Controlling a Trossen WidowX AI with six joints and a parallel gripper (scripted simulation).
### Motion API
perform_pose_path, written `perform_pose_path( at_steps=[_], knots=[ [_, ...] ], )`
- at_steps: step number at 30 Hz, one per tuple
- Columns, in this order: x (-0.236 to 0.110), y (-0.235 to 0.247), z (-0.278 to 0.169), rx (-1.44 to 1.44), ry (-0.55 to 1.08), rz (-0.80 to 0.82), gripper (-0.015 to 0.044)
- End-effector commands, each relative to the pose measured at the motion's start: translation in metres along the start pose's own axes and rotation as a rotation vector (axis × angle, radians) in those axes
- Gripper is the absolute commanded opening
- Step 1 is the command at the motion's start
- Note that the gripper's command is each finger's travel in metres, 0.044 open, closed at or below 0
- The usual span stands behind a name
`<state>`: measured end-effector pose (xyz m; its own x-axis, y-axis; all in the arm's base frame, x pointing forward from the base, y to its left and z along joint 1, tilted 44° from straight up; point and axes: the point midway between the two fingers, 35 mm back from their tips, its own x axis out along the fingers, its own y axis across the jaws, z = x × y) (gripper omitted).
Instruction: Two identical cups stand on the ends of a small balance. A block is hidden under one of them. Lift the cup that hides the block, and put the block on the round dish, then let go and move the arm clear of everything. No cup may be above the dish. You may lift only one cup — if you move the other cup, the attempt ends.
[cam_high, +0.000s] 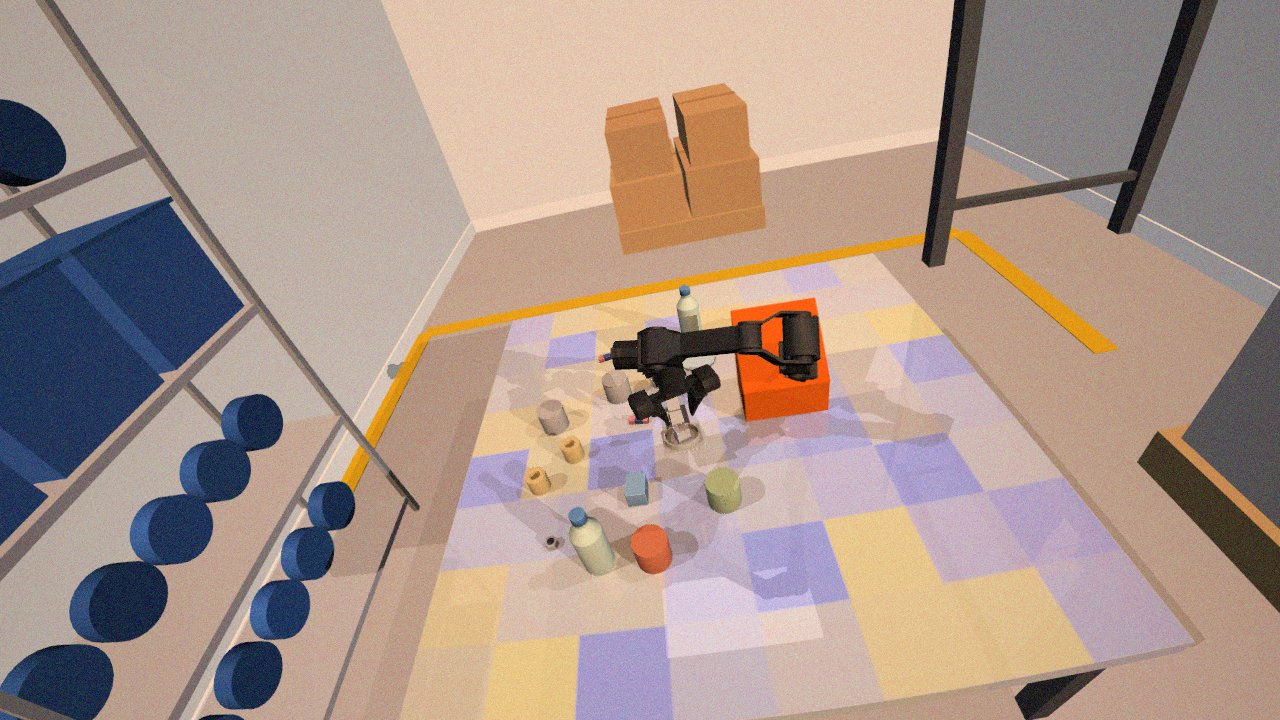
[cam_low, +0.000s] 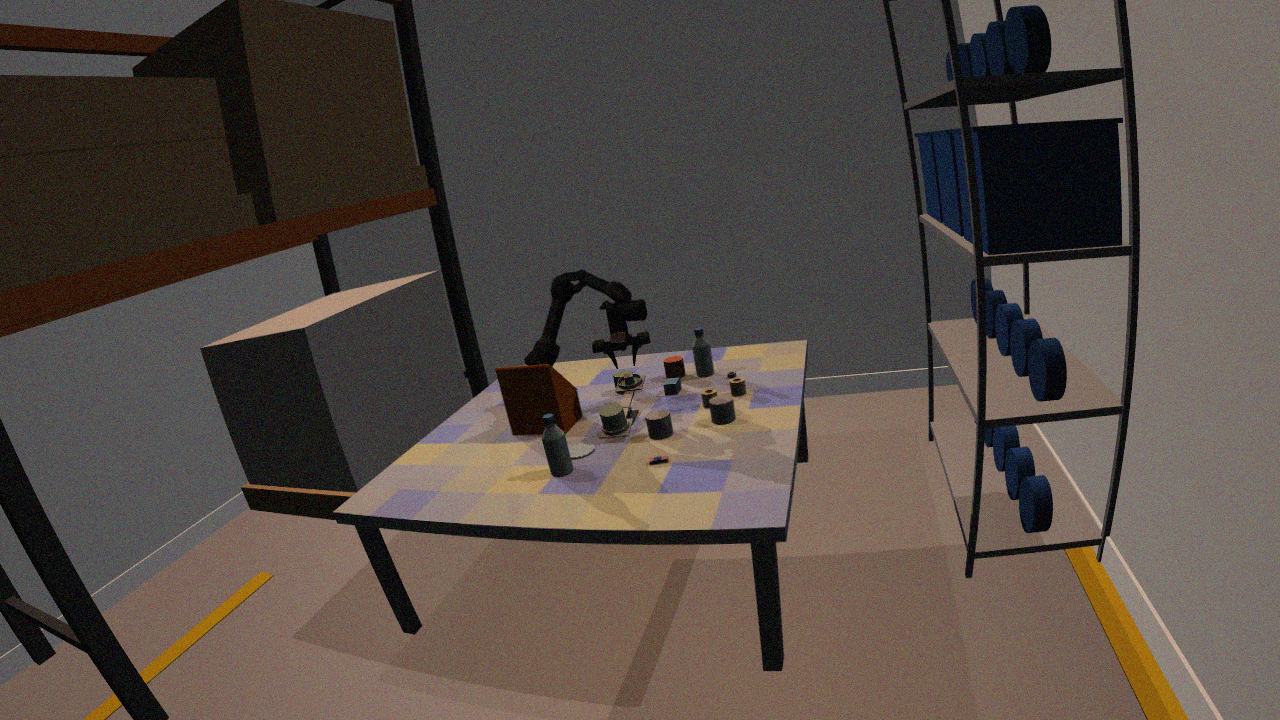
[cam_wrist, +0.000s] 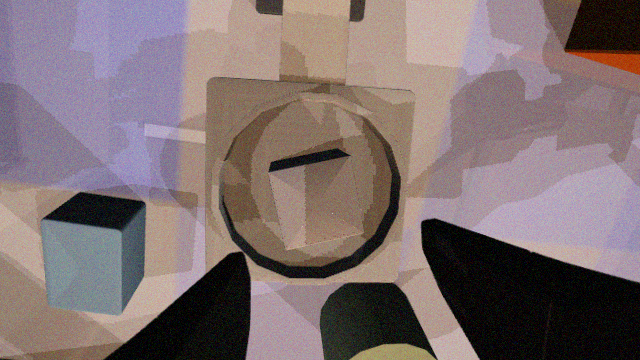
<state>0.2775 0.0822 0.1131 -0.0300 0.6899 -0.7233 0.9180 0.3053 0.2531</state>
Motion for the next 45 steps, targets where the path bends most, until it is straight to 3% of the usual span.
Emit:
perform_pose_path(
  at_steps=[1, 34, 38, 45],
  knots=[
    [-0.003, 0.002, 0.001, -0.025, 0.005, 0.006, 0.026],
    [0.049, 0.003, 0.0, -0.026, 0.007, 0.007, 0.026],
    [0.049, 0.003, 0.0, -0.026, 0.007, 0.007, 0.0155],
    [0.049, 0.003, 0.0, -0.026, 0.007, 0.007, 0.0108]
  ],
)
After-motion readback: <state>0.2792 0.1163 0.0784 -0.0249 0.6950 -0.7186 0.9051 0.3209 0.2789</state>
